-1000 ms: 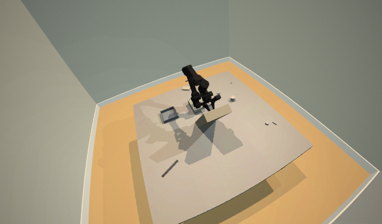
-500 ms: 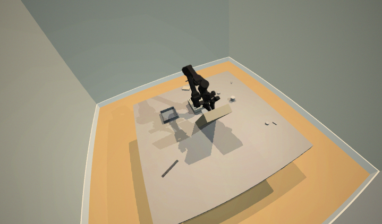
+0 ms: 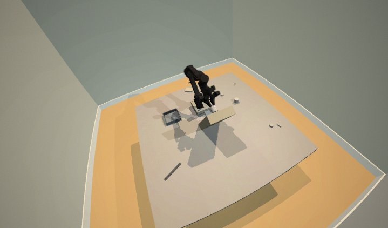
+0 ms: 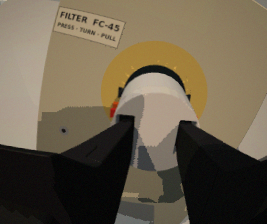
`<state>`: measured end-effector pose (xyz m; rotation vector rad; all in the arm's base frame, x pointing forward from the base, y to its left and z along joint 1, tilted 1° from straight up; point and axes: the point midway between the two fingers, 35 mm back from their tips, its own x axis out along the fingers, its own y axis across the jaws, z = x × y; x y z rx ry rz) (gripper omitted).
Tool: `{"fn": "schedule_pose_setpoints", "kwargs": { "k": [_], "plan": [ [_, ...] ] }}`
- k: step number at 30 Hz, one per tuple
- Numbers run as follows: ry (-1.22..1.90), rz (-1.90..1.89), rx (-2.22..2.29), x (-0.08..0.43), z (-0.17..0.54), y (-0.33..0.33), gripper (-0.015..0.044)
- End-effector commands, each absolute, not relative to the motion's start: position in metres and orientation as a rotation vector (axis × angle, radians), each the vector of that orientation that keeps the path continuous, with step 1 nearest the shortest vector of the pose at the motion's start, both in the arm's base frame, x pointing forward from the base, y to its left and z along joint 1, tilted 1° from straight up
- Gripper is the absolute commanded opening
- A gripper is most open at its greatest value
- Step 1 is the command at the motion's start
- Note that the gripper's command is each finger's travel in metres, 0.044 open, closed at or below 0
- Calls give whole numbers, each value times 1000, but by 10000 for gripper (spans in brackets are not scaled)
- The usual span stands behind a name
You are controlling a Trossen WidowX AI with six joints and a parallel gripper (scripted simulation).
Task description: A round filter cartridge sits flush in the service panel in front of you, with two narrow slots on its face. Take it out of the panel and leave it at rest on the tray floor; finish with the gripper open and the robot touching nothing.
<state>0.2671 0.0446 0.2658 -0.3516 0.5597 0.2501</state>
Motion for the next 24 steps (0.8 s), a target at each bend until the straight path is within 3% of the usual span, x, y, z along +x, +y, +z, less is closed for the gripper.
{"fn": "schedule_pose_setpoints", "kwargs": {
  "k": [1, 24],
  "plan": [
    [553, 239, -329, 255, 276, 42, 0],
    [556, 239, -329, 232, 233, 38, 0]
  ]
}}
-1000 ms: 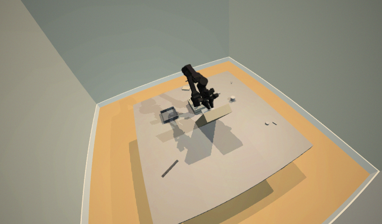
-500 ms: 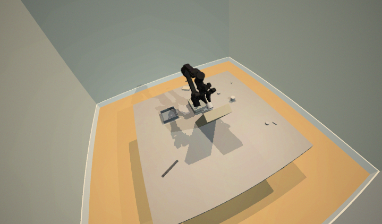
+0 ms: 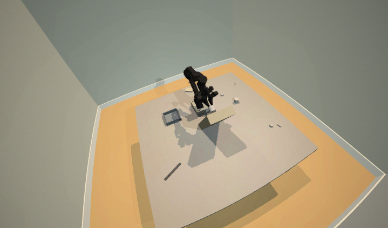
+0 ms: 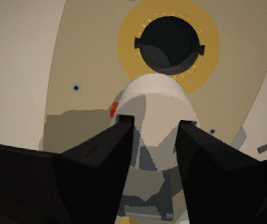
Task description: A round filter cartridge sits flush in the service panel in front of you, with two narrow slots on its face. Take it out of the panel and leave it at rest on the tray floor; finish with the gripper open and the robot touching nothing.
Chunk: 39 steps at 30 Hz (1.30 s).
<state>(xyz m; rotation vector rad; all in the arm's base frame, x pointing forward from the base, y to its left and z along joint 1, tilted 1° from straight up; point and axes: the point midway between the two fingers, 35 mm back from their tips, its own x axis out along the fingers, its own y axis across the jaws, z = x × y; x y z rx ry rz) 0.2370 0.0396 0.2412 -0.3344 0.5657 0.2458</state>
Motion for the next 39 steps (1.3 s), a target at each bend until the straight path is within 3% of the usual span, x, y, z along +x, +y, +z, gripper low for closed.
{"fn": "schedule_pose_setpoints", "kwargs": {
  "k": [1, 10, 15, 30, 39],
  "plan": [
    [556, 239, -329, 231, 230, 38, 0],
    [557, 239, -329, 221, 206, 36, 0],
    [569, 246, -335, 223, 211, 37, 117],
    [557, 239, -329, 221, 207, 36, 117],
    [553, 239, -329, 256, 275, 42, 117]
  ]
}}
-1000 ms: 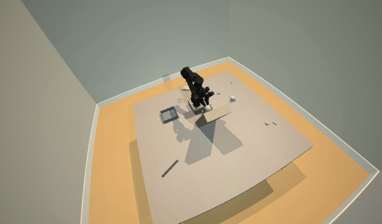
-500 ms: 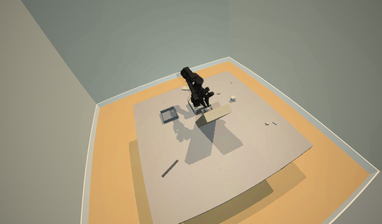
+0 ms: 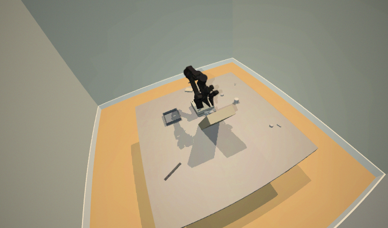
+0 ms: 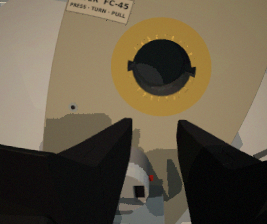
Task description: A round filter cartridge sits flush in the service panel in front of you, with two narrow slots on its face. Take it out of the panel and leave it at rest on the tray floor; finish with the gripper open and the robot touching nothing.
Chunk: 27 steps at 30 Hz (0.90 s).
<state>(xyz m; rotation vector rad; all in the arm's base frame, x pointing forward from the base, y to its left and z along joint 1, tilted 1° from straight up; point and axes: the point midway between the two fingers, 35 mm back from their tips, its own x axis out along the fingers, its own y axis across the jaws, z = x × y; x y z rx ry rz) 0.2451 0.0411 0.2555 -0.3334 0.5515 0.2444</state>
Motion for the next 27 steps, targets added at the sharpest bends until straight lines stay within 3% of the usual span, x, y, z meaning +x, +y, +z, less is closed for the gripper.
{"fn": "schedule_pose_setpoints", "kwargs": {
  "k": [1, 2, 13, 17, 22, 27],
  "plan": [
    [553, 239, -329, 256, 275, 42, 117],
    [553, 239, -329, 256, 275, 42, 117],
    [544, 243, -333, 248, 345, 42, 405],
    [689, 228, -254, 242, 306, 40, 305],
    [977, 159, -104, 218, 232, 36, 305],
    [1014, 146, -86, 214, 223, 35, 305]
  ]
}}
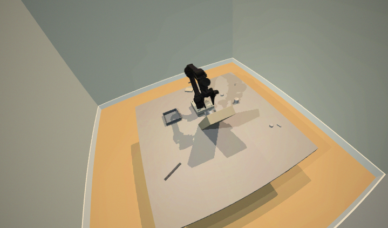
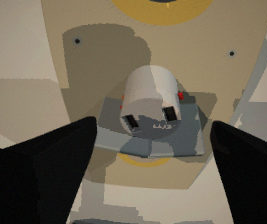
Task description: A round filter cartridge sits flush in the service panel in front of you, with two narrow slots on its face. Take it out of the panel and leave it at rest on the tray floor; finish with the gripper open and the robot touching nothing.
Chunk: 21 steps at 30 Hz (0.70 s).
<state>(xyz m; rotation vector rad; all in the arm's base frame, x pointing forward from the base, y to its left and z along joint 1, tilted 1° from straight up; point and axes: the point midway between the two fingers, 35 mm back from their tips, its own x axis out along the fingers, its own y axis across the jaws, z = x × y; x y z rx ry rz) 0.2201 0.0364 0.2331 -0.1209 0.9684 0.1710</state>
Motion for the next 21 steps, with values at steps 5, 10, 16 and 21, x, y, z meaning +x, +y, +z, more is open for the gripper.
{"fn": "schedule_pose_setpoints", "kwargs": {
  "k": [5, 10, 16, 21],
  "plan": [
    [1014, 146, -86, 216, 220, 35, 305],
    [1014, 146, -86, 221, 213, 36, 305],
    [1013, 146, -86, 226, 205, 37, 305],
    [1013, 146, -85, 230, 198, 37, 305]
  ]
}}
